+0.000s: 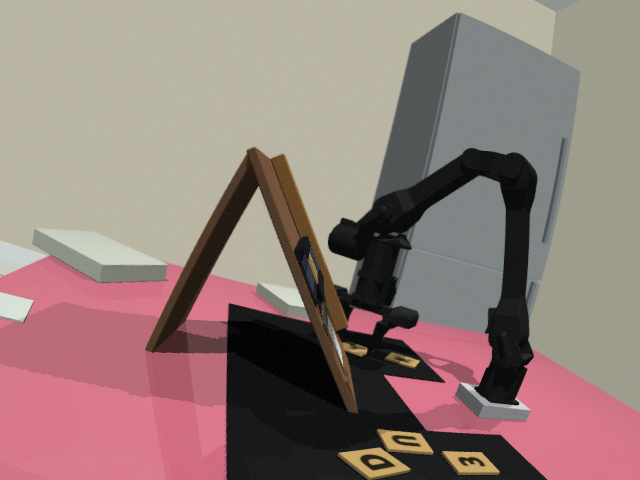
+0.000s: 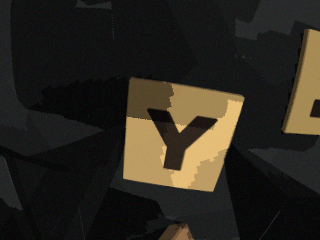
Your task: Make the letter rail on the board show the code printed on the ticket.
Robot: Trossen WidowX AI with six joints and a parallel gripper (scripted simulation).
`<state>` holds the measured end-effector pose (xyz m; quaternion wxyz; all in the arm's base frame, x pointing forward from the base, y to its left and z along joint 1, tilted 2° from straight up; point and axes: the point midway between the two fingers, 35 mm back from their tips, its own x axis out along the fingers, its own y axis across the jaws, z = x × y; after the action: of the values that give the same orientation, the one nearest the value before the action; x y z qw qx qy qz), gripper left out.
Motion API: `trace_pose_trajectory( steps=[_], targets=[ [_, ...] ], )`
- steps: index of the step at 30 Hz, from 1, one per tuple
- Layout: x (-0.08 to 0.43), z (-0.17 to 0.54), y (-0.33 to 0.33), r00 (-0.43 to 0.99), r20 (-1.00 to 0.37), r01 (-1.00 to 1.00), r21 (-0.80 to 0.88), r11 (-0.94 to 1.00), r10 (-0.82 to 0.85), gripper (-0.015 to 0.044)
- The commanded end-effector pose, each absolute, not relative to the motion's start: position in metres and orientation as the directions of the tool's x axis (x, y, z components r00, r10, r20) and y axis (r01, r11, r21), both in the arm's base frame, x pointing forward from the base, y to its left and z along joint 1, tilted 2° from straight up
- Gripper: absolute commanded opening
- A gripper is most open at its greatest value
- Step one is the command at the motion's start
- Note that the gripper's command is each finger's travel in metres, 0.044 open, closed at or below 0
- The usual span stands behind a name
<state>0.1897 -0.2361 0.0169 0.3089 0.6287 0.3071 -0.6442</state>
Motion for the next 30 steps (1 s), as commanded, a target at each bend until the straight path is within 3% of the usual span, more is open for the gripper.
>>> trace_pose_trajectory(
  steps=[1, 30],
  targets=[
    [0.19, 0.02, -0.236, -0.02, -1.0, 0.782, -0.006, -0.623, -0.015, 0.0],
    [0.191, 0.033, -0.234, -0.02, -1.0, 0.782, -0.006, -0.623, -0.015, 0.0]
  ],
)
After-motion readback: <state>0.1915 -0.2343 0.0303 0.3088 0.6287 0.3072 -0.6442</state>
